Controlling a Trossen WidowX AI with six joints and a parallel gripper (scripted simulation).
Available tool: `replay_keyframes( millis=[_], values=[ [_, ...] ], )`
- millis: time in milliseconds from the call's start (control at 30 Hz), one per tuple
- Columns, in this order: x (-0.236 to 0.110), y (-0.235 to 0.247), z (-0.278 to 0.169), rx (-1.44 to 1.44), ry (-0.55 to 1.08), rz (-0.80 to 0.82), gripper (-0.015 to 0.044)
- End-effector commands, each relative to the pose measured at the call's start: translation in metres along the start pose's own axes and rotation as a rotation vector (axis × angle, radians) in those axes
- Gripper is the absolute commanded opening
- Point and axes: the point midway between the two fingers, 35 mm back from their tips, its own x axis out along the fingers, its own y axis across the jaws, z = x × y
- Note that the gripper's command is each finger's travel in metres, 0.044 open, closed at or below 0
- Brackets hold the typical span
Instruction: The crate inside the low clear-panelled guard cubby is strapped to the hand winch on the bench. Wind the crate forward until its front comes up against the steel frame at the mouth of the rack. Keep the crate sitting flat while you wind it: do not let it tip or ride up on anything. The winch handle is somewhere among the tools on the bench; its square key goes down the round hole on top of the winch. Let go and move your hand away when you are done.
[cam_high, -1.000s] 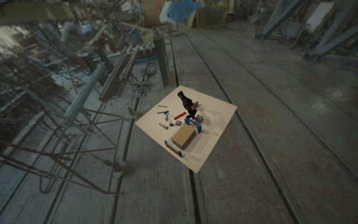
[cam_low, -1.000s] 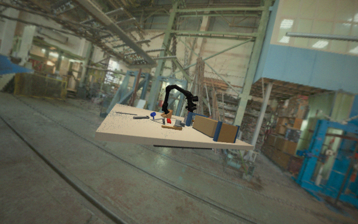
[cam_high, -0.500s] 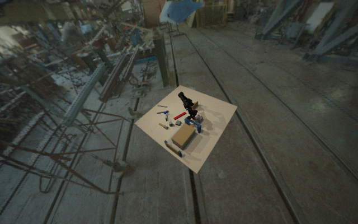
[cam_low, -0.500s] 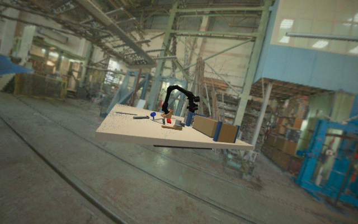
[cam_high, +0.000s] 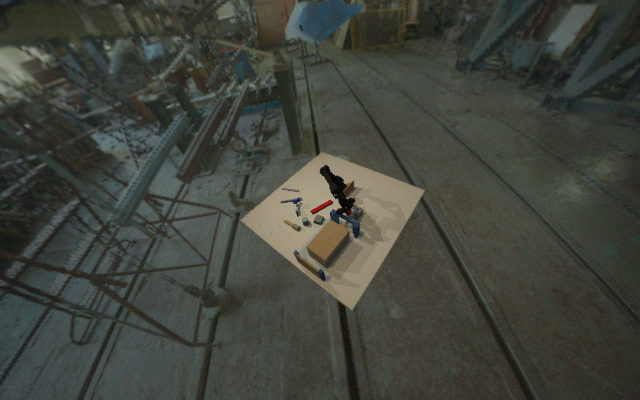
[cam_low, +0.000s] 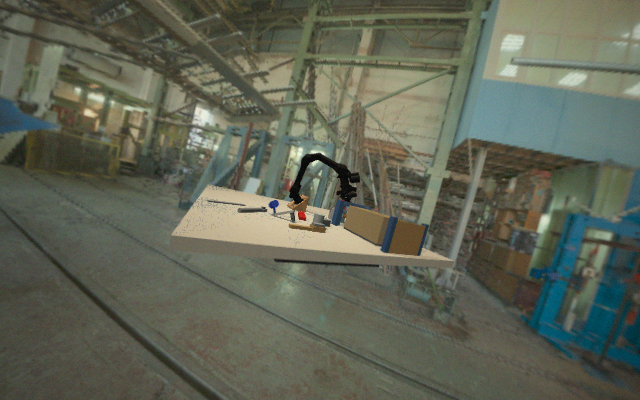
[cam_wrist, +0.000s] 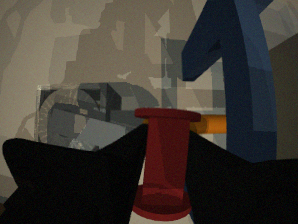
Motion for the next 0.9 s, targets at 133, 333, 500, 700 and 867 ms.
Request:
replay_keyframes(
  millis=[133, 333, 500, 700, 867],
  values=[
    [0.008, 0.000, 0.016, 0.001, -0.013, -0.003, 0.0000],
    [0.011, 0.001, 0.023, 0.002, -0.014, -0.003, 0.0000],
    [0.014, 0.002, 0.029, 0.002, -0.014, -0.003, 0.0000],
    [0.017, 0.004, 0.036, 0.002, -0.015, -0.003, 0.0000],
    [0.019, 0.007, 0.042, 0.002, -0.015, -0.003, 0.0000]
  ],
)
